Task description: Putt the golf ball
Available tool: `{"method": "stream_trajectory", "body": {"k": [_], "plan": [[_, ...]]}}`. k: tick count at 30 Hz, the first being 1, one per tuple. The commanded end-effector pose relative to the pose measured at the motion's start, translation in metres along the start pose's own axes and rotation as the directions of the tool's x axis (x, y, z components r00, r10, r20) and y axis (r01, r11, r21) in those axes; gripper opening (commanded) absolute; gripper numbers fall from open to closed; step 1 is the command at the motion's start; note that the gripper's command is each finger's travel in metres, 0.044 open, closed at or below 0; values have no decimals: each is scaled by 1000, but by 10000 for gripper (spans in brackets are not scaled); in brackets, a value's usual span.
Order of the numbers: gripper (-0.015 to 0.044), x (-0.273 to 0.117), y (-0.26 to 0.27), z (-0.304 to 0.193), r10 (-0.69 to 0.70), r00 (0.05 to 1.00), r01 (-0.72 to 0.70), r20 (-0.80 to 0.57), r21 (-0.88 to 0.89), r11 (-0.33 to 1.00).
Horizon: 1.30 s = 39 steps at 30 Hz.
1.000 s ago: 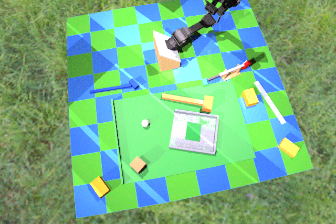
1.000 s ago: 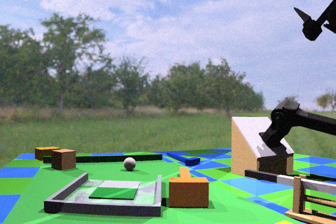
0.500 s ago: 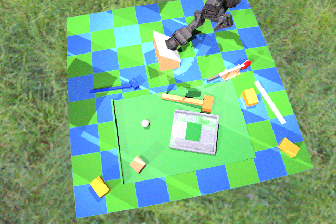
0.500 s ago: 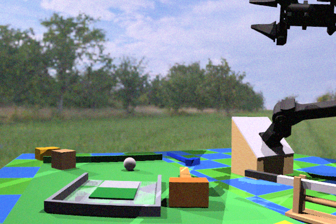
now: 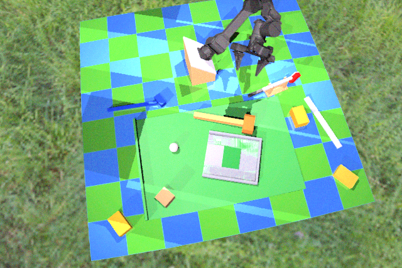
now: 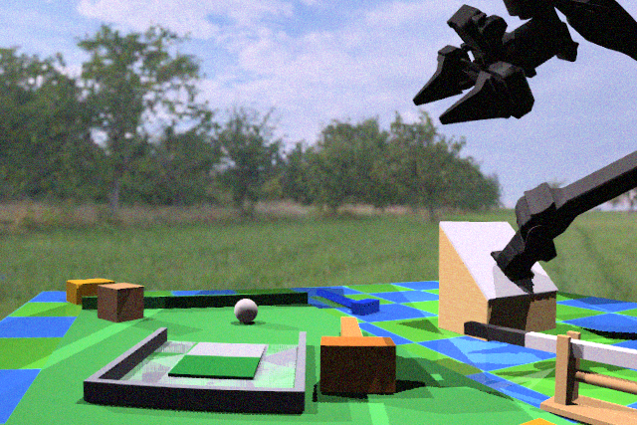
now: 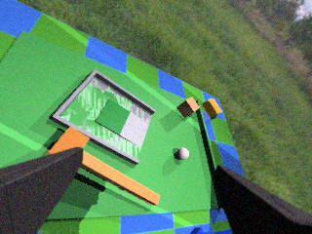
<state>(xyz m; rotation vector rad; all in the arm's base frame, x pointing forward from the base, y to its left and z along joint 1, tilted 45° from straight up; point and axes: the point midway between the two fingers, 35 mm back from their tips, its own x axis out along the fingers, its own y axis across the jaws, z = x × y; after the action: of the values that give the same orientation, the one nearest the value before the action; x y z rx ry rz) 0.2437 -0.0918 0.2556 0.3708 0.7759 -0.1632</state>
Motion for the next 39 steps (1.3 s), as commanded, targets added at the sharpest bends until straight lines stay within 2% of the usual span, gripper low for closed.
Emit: {"method": "stream_trajectory", "body": {"k": [1,6,10,14,19,21,39], "plan": [[440,47,48,-40,275,923,-374,-270,-452,810],[440,66,78,-64,414,811,-583,-412,-622,523],[440,75,101,-85,508,696,-682,-508,-688,246],[440,81,124,-106,585,564,-702,-583,-712,-34],[440,84,150,-132,658,388,-616,-645,-713,-335],[440,85,153,-135,666,366,-598,-650,-713,-368],[440,92,167,-152,666,366,-597,-650,-713,-367]]}}
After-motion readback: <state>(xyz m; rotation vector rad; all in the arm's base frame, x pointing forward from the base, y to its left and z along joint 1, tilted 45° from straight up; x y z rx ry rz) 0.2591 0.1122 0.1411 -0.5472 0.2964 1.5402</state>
